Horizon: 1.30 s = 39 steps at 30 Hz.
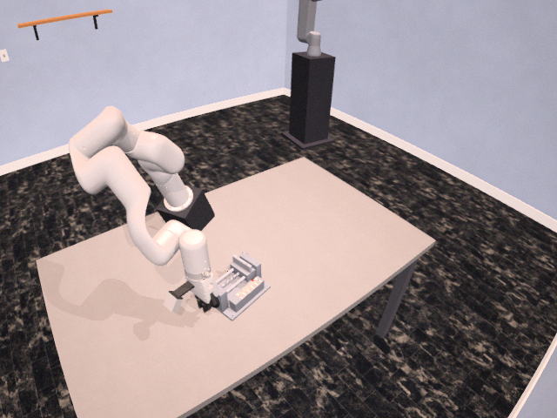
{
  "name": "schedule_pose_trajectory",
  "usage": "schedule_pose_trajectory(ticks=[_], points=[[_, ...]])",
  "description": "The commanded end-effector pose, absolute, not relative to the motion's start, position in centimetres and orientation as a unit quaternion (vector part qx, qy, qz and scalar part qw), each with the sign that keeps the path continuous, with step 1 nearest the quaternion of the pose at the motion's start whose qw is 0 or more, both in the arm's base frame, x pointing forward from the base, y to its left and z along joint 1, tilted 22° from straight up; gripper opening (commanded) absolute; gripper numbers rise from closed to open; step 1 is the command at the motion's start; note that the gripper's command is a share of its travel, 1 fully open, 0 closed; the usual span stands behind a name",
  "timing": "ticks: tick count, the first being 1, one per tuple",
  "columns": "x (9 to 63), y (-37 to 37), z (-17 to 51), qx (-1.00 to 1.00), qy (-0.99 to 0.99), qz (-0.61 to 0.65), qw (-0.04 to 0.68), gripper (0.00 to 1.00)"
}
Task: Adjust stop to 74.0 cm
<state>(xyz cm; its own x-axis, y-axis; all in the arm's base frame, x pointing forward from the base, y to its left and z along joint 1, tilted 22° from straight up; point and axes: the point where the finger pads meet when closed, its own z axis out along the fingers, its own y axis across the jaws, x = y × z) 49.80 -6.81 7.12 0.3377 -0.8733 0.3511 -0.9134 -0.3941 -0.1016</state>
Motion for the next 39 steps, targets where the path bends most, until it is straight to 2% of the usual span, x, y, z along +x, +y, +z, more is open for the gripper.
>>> schedule_pose_trajectory(ticks=[1,39], points=[[49.9,-6.8,7.2,0.816,-0.547,0.178,0.056,0.06],[51.1,-7.4,4.5,0.816,-0.547,0.178,0.056,0.06]])
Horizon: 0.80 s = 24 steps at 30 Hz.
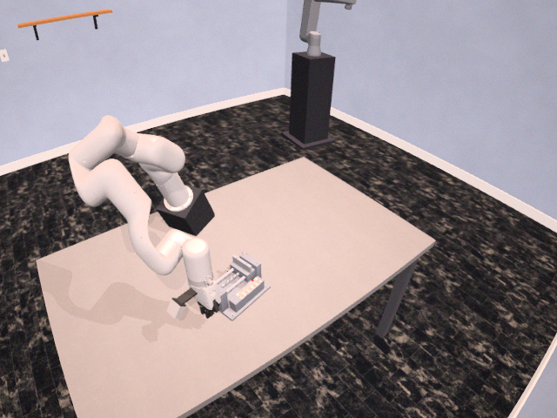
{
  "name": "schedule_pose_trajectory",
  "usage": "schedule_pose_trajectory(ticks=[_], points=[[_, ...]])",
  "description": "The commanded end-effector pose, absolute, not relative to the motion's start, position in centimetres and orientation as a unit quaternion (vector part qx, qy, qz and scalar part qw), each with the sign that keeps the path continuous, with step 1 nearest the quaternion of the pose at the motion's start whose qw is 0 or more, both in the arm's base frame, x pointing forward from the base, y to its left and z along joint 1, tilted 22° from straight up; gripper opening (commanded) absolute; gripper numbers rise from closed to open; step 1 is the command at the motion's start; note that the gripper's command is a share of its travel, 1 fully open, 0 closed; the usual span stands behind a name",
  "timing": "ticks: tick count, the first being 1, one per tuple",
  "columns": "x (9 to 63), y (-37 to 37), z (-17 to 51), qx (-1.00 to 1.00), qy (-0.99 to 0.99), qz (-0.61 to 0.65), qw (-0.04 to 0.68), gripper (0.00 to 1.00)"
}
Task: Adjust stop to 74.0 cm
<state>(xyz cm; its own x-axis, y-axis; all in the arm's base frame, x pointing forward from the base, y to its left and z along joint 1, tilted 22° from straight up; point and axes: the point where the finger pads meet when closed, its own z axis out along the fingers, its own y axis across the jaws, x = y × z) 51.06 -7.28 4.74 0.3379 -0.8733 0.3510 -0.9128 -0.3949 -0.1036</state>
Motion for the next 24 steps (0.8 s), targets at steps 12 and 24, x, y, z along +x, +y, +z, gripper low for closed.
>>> schedule_pose_trajectory(ticks=[12,24], points=[[50.6,-8.1,3.1,0.816,-0.547,0.178,0.056,0.06],[48.8,-9.3,2.1,0.816,-0.547,0.178,0.056,0.06]])
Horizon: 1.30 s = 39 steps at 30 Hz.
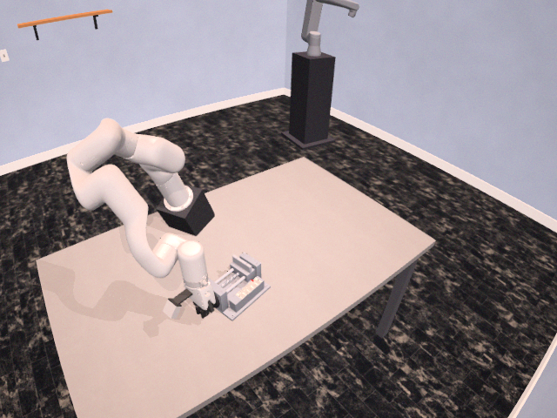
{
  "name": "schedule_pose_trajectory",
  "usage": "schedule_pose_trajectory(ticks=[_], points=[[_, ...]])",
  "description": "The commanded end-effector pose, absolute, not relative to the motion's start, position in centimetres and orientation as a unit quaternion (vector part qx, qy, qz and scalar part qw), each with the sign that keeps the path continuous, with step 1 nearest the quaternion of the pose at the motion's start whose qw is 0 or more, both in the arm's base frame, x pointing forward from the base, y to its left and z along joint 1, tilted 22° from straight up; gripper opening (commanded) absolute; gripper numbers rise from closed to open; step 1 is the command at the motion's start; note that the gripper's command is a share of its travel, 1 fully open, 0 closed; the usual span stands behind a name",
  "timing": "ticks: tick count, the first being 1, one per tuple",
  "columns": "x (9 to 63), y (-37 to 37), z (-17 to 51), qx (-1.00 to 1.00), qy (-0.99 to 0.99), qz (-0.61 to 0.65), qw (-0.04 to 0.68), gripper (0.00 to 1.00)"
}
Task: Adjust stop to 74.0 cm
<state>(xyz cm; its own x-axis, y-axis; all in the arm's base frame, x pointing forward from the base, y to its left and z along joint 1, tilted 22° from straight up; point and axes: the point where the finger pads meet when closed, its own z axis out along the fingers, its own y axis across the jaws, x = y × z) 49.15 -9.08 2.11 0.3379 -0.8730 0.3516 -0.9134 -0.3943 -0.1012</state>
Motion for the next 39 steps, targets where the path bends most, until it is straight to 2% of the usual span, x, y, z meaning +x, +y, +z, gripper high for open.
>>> schedule_pose_trajectory(ticks=[1,20,39], points=[[48.6,-9.4,2.1,0.816,-0.547,0.178,0.056,0.06],[45.6,-9.9,3.5,0.816,-0.547,0.178,0.056,0.06],[45.0,-9.2,5.8,0.816,-0.547,0.178,0.056,0.06]])
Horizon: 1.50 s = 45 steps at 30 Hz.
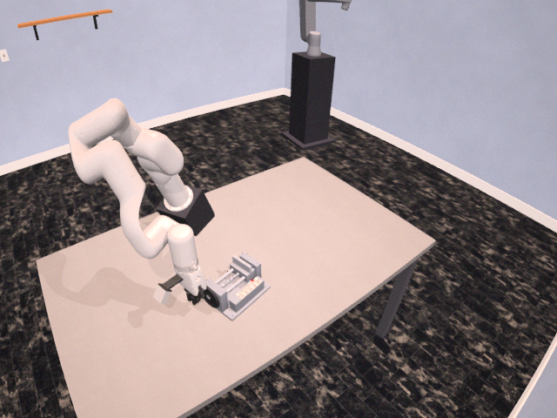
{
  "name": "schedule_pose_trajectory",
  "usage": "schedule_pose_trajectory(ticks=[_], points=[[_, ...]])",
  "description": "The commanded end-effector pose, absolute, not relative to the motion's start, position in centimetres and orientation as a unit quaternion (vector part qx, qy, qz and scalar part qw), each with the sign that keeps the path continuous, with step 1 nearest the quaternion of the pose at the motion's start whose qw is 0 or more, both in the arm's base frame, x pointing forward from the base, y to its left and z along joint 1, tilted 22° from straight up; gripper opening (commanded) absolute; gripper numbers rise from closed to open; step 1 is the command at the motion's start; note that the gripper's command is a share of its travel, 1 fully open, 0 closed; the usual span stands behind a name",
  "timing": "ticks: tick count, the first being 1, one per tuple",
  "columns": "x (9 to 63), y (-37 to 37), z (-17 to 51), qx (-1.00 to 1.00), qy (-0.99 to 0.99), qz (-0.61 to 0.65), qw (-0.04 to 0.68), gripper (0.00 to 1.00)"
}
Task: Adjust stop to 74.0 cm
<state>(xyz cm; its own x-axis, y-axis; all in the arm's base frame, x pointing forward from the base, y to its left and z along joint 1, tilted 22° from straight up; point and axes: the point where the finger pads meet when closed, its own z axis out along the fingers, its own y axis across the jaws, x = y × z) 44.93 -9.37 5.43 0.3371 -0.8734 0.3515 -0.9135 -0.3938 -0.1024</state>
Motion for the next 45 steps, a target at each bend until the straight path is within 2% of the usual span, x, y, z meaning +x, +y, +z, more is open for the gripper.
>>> schedule_pose_trajectory(ticks=[1,21,45], points=[[45.0,-9.2,6.0,0.816,-0.547,0.178,0.056,0.06],[47.9,-7.2,8.1,0.816,-0.547,0.178,0.056,0.06],[51.0,-7.2,5.2,0.816,-0.547,0.178,0.056,0.06]])
